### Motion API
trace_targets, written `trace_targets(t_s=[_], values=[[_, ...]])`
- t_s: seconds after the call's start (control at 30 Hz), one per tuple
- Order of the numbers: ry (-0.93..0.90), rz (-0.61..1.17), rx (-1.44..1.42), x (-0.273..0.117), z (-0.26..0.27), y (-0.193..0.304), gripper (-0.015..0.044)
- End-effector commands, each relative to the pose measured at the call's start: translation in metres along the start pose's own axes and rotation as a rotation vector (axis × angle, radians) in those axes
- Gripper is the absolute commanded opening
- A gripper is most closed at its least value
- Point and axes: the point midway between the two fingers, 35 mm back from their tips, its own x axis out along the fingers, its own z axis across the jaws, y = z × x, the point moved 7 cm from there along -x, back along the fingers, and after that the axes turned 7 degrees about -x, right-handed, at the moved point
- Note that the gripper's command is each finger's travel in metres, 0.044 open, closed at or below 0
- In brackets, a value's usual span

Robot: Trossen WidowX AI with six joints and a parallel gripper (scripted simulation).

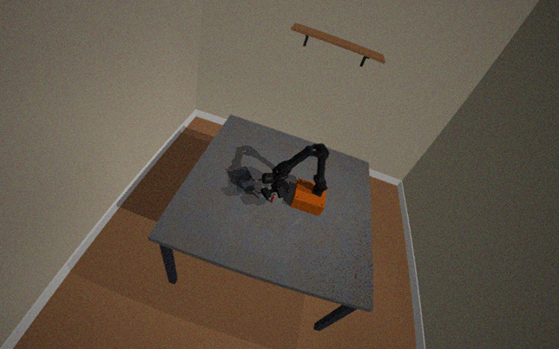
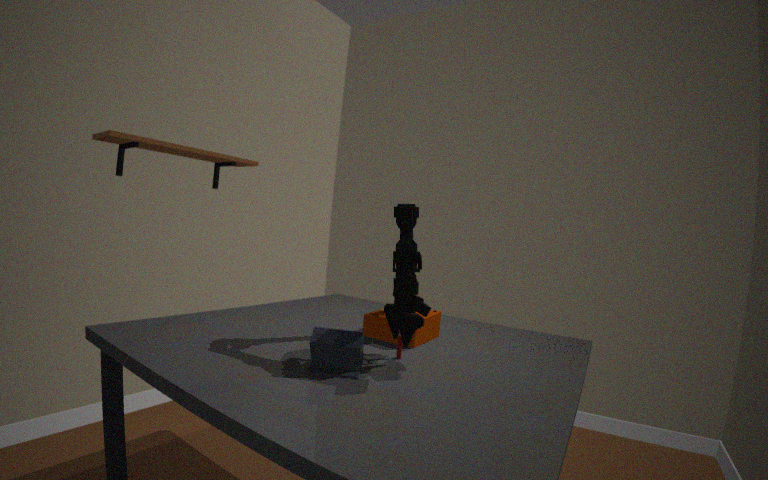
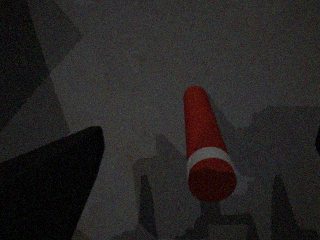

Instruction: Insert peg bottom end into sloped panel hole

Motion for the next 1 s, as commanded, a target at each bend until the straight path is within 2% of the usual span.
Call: trace_targets(t_s=[0.0,0.17,0.67,0.97], values=[[-0.009,0.000,-0.006,0.0091,0.0019,-0.0007,0.0440],[-0.009,0.000,-0.006,0.0114,0.0022,-0.0008,0.0440],[-0.003,-0.001,0.000,0.0077,0.0011,-0.0005,0.0046],[-0.003,-0.001,0.000,0.0053,0.0007,-0.0003,0.0000]])
